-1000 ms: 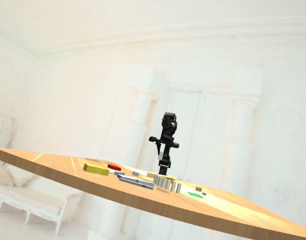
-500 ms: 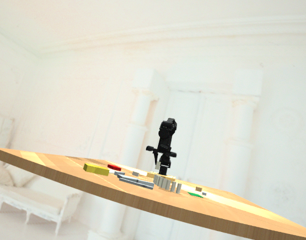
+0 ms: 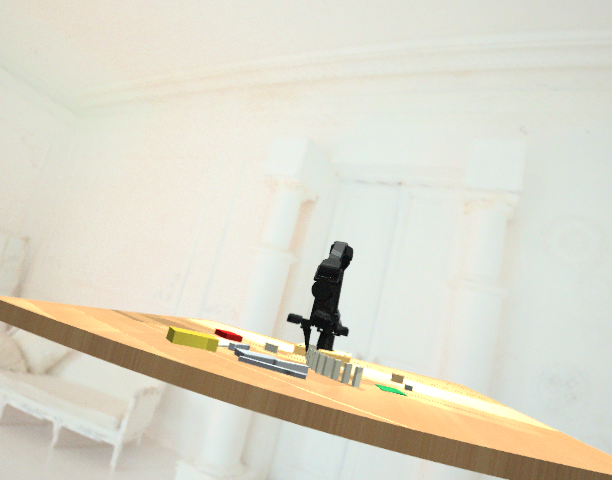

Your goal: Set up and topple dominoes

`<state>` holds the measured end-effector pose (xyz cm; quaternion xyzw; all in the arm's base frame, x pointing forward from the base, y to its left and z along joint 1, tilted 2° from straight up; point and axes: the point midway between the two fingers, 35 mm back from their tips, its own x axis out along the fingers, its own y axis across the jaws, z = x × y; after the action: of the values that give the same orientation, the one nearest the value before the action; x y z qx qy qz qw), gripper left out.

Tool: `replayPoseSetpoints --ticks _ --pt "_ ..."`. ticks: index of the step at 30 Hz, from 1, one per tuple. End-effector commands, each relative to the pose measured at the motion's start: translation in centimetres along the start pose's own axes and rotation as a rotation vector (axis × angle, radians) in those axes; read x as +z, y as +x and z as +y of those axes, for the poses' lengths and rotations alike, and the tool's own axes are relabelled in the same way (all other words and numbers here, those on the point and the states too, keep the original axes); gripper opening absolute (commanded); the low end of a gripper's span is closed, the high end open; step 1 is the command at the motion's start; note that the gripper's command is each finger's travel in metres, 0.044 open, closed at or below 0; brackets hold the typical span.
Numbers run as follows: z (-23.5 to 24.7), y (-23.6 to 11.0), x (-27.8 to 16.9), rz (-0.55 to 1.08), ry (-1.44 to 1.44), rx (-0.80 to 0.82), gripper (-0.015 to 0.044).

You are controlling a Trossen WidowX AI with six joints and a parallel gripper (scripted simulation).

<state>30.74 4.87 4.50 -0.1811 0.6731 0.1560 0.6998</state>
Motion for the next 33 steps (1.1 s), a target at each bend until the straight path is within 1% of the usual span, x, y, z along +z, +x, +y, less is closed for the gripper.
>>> replayPoseSetpoints --ticks 1,10,22,23,26,28,33 --pt "0.1 0.7 -0.2 0.001 -0.005 0.003 0.0107" --pt "0.1 0.7 -0.2 0.001 -0.005 0.003 0.0107" --pt "0.1 0.7 -0.2 0.001 -0.005 0.003 0.0422" --pt "0.1 0.7 -0.2 0.001 -0.005 0.003 0.044" --pt "0.1 0.5 -0.2 0.001 -0.005 0.003 0.044" --pt "0.0 -1.4 0.2 0.001 -0.004 0.003 0.044" --pt "-0.1 -8.9 0.5 0.0 -0.002 0.001 0.044"
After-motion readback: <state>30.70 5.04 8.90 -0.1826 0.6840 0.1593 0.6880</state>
